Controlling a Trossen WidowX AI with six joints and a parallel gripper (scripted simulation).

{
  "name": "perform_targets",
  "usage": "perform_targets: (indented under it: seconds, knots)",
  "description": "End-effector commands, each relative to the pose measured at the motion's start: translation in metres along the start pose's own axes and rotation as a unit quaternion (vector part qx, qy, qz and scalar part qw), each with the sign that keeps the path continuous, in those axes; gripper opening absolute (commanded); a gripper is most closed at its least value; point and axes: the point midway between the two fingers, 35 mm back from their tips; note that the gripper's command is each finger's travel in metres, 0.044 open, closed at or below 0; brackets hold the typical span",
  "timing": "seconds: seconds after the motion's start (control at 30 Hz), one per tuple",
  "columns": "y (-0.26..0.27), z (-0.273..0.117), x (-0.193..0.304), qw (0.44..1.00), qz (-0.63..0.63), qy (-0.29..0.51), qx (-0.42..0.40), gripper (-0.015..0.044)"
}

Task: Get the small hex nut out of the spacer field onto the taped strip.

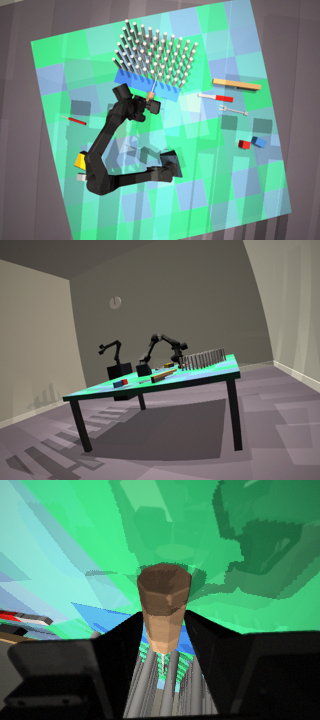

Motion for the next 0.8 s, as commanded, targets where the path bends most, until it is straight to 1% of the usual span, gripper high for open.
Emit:
perform_targets:
  seconds: [0.0,0.77]
  knots:
    - [0.002,0.0,-0.003,1.0,0.003,0.002,-0.004,0.0]
    - [0.002,-0.006,-0.017,1.0,0.003,0.001,-0.004,0.0]
Point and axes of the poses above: the point midway between the two fingers, 35 mm back from their tips, its own z axis out along the fingers, its own y axis across the jaws, x = y × z
